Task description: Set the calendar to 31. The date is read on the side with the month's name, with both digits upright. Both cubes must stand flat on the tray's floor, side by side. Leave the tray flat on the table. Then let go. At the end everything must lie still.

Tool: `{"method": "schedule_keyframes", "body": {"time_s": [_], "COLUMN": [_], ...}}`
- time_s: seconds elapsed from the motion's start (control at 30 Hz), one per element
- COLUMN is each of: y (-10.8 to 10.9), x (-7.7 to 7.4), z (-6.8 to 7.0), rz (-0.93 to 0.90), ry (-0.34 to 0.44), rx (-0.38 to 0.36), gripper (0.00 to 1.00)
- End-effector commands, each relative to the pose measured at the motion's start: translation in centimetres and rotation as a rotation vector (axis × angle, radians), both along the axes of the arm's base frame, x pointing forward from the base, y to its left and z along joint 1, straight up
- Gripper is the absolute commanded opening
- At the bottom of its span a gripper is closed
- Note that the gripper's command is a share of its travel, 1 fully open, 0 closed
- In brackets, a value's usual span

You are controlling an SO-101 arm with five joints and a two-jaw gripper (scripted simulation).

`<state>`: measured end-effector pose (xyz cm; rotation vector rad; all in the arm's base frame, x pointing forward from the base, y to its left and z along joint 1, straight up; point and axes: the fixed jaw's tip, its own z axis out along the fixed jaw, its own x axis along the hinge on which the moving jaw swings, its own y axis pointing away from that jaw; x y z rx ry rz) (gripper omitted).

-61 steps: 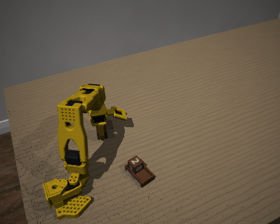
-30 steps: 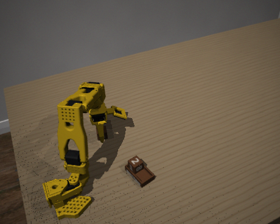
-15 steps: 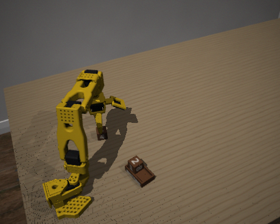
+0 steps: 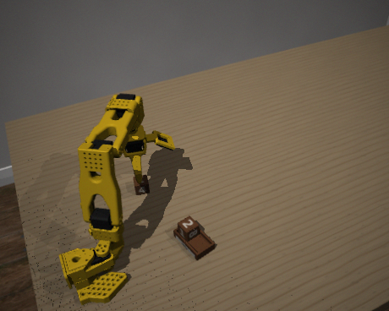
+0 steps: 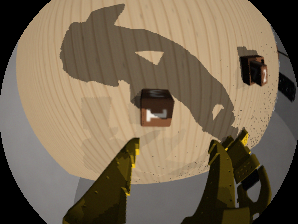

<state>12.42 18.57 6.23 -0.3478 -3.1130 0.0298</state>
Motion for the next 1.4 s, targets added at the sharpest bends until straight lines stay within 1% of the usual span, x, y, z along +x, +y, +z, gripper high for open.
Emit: {"method": "schedule_keyframes", "body": {"time_s": [0.0, 0.3, 0.43, 0.57, 0.73, 0.8, 0.93, 1.07, 1.2, 1.37], "y": [0.6, 0.6, 0.7, 0.9, 1.0, 1.0, 0.8, 0.4, 0.3, 0.3], "x": [0.2, 0.2, 0.2, 0.4, 0.4, 0.4, 0.3, 0.1, -0.1, -0.1], "z": [1.5, 1.5, 2.1, 3.6, 6.5, 6.5, 8.9, 10.7, 11.5, 11.5], "rz": [-0.002, -0.002, -0.002, -0.002, -0.002, -0.002, -0.002, -0.002, -0.002, -0.002], "ry": [-0.040, -0.040, -0.056, -0.098, -0.179, -0.179, -0.246, -0.295, -0.316, -0.319], "rx": [0.060, 0.061, 0.084, 0.147, 0.268, 0.268, 0.366, 0.439, 0.471, 0.475], "gripper": [0.36, 0.36, 0.36, 0.36, 0.35, 0.35, 0.35, 0.35, 0.35, 0.35]}}
